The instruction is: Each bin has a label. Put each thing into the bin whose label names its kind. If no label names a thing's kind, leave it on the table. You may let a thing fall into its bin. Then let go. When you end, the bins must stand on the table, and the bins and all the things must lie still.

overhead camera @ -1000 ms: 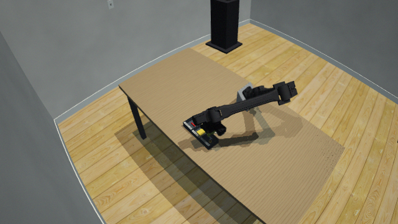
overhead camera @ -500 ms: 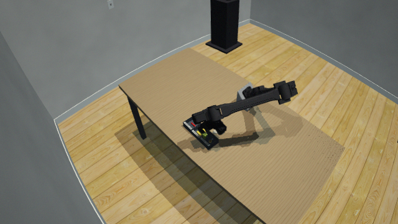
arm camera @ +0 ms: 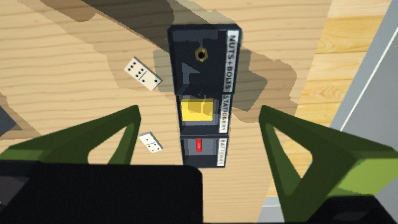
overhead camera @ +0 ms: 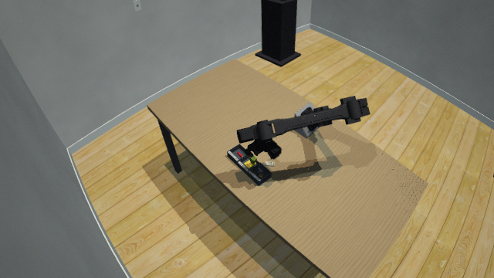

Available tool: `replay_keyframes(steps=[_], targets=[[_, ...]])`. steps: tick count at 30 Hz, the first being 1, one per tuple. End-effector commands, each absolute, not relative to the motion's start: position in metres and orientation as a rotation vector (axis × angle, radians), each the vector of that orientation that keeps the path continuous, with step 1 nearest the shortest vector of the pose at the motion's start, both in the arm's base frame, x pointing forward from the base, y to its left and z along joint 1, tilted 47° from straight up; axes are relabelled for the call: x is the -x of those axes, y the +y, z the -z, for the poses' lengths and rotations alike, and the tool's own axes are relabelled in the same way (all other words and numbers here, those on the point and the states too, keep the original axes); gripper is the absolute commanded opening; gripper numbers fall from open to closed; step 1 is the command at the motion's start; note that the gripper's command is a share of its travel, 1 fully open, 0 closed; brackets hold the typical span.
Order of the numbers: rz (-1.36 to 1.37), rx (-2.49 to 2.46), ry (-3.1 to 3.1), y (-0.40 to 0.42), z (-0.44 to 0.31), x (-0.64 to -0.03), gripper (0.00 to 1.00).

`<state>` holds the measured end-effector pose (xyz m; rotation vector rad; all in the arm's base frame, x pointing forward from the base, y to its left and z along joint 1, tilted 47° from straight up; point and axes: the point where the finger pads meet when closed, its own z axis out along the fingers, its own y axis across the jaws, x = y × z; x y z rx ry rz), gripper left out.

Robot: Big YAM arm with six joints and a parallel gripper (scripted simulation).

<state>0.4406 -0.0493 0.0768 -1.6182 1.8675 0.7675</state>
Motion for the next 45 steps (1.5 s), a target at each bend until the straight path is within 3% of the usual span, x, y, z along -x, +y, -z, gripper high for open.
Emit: replay_keyframes(steps=[1,17,45], targets=[[-0.679,1.638,1.830,-0.073,-0.107,-0.455,1.00],[-0.693,1.634,1.840,-0.117,-0.143,-0.449,1.00],[-0.724,1.634,1.844,-0.111,-0.140,-0.444,1.00]])
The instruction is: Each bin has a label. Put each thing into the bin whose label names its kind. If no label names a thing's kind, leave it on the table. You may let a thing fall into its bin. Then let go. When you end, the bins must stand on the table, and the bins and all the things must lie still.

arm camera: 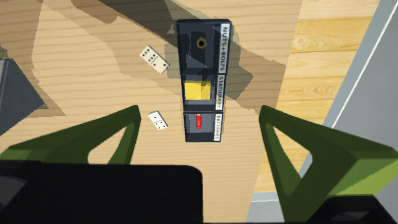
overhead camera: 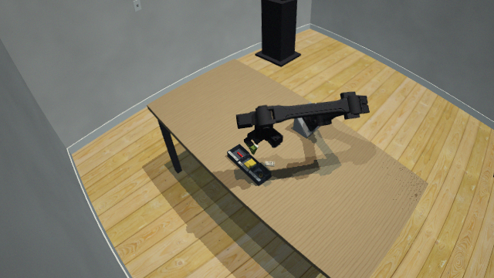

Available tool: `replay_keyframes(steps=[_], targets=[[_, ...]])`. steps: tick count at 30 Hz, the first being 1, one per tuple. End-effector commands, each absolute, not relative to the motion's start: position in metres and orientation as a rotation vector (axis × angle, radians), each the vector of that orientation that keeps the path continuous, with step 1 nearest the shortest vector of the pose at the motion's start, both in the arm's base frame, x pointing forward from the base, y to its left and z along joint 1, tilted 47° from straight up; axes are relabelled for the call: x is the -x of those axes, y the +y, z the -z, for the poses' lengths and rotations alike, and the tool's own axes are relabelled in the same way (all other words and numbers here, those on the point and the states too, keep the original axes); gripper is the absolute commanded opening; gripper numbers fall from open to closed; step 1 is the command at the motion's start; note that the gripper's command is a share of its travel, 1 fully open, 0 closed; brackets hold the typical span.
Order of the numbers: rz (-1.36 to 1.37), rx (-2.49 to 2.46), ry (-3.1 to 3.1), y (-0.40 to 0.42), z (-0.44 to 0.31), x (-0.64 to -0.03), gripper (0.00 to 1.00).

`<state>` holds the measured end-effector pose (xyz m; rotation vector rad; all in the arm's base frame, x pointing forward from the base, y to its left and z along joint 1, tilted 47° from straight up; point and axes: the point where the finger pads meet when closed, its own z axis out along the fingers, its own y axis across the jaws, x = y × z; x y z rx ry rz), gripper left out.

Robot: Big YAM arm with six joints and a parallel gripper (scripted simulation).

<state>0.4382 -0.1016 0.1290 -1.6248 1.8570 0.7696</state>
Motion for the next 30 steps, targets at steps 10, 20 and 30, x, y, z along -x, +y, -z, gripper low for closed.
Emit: replay_keyframes(steps=[10,20,30], targets=[[-0.724,1.632,1.846,-0.112,-0.140,-0.444,1.00],[-0.725,1.631,1.848,-0.112,-0.140,-0.444,1.00],[-0.725,1.630,1.848,-0.113,-0.140,-0.443,1.00]])
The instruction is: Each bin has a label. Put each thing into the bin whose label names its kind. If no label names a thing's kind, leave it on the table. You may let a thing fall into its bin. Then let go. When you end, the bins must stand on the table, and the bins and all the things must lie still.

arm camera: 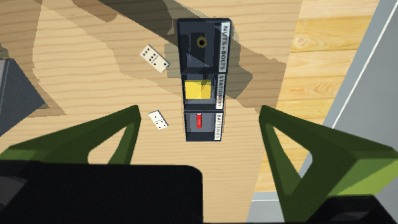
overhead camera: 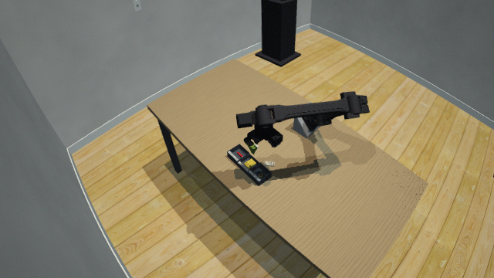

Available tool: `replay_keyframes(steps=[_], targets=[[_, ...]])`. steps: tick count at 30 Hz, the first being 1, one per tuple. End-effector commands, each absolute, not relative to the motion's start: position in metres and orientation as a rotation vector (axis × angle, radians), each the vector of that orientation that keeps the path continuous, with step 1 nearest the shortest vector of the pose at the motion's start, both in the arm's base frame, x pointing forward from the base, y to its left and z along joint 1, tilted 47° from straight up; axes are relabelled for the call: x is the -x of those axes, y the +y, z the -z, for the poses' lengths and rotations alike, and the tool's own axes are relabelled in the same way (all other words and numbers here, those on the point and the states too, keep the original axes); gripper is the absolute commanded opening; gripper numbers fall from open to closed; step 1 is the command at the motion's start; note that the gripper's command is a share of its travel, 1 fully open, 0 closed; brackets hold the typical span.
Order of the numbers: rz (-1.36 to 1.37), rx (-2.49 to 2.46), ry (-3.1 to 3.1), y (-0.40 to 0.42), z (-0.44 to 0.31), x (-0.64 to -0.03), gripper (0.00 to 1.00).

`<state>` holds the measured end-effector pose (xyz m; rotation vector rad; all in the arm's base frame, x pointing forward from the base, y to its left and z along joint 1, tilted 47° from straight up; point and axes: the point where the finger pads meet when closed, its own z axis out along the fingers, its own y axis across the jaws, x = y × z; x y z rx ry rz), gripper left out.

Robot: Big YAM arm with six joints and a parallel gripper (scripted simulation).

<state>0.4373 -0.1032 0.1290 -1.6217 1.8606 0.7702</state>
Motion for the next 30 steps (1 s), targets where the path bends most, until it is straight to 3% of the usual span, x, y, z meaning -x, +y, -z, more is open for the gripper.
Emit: replay_keyframes(steps=[1,30], targets=[[-0.725,1.630,1.848,-0.113,-0.140,-0.443,1.00],[-0.715,1.612,1.864,-0.124,-0.143,-0.444,1.00]])
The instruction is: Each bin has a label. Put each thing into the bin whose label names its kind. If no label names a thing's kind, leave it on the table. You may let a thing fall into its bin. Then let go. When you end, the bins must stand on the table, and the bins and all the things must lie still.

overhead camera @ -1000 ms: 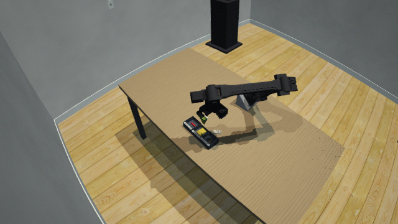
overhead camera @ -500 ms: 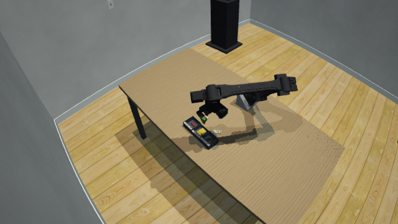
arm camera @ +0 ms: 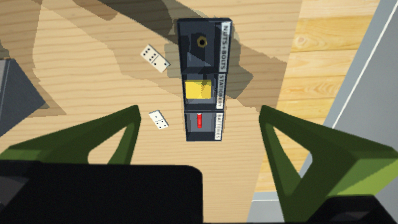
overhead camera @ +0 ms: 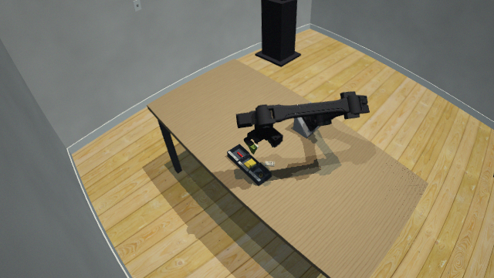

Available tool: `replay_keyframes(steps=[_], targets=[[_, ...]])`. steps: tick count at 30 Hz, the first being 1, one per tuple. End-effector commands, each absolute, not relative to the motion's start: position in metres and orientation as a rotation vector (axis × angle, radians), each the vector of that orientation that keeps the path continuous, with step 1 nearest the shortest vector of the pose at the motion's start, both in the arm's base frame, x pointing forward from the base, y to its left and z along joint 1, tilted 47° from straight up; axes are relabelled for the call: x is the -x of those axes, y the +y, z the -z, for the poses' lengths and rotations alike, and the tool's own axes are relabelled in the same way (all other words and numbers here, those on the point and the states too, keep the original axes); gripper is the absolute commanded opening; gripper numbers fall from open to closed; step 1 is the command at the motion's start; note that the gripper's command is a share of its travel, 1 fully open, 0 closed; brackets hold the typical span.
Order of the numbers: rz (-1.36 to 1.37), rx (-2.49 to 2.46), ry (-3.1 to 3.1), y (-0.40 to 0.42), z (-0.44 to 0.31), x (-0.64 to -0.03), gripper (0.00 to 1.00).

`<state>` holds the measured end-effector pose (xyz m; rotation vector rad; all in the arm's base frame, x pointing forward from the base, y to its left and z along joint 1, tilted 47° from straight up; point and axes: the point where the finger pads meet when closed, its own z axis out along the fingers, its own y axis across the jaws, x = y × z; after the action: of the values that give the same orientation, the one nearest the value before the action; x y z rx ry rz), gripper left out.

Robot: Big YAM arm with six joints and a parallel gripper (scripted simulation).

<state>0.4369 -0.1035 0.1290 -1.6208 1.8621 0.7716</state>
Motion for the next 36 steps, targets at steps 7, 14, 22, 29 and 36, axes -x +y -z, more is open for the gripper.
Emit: replay_keyframes(steps=[7,14,22,29,36], targets=[[-0.726,1.629,1.850,-0.114,-0.140,-0.443,1.00],[-0.713,1.612,1.864,-0.125,-0.144,-0.446,1.00],[-0.726,1.629,1.850,-0.114,-0.140,-0.443,1.00],[-0.726,1.629,1.850,-0.113,-0.140,-0.443,1.00],[-0.726,1.629,1.849,-0.113,-0.140,-0.443,1.00]])
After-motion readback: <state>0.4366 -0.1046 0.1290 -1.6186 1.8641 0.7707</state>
